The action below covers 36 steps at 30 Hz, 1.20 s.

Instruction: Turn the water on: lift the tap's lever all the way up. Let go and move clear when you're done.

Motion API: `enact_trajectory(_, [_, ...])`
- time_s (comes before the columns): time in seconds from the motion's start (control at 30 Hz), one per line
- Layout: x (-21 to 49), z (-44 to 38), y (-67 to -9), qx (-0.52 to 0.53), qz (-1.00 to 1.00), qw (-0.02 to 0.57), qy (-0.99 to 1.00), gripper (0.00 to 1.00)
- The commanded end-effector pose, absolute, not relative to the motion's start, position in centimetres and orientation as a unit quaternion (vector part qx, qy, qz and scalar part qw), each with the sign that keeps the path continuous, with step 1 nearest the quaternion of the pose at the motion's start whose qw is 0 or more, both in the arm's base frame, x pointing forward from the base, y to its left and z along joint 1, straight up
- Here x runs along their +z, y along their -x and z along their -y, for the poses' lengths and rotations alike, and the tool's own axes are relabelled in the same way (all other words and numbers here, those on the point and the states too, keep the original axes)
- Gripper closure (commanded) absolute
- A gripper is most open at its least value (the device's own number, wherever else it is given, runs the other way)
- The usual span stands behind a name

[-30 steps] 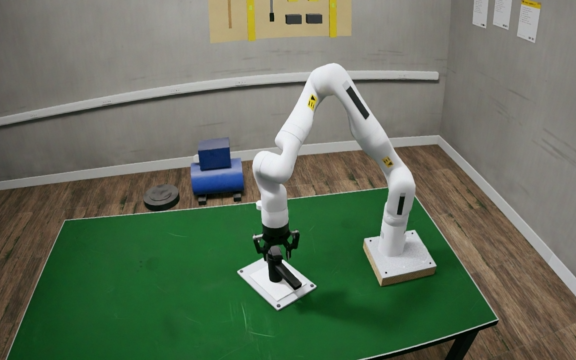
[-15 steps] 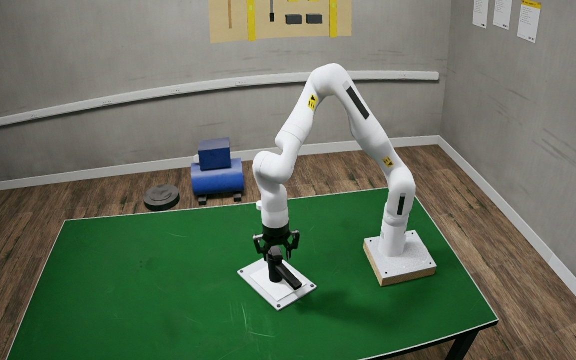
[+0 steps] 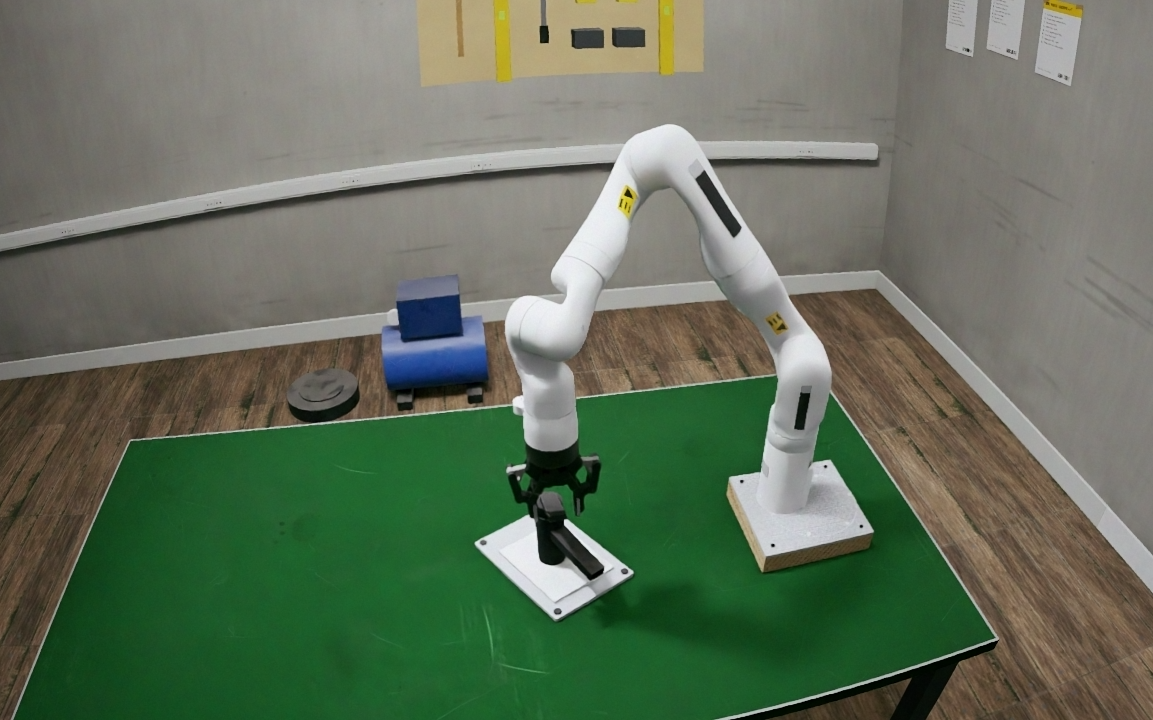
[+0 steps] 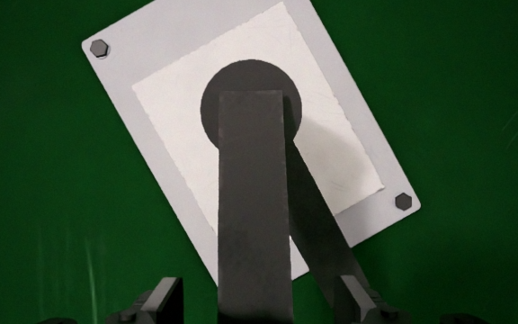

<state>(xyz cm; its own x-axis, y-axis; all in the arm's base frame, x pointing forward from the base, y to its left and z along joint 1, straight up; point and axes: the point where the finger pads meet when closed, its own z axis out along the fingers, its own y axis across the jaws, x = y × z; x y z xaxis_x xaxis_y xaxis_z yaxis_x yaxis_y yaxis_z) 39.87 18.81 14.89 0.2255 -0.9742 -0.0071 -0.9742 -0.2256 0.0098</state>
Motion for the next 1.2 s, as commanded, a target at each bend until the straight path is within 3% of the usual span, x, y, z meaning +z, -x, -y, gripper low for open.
enact_trajectory(0.0, [15.8, -18.8, -40.1, -0.003, 0.623, -0.002, -0.782, 0.33])
enact_trajectory(1.1, [21.1, -18.8, -40.1, -0.003, 0.623, -0.002, -0.782, 0.33])
enact_trajectory(1.13, [21.1, -18.8, -40.1, -0.003, 0.623, -0.002, -0.782, 0.9])
enact_trajectory(1.17, [21.1, -18.8, -40.1, -0.003, 0.623, -0.002, -0.782, 0.9])
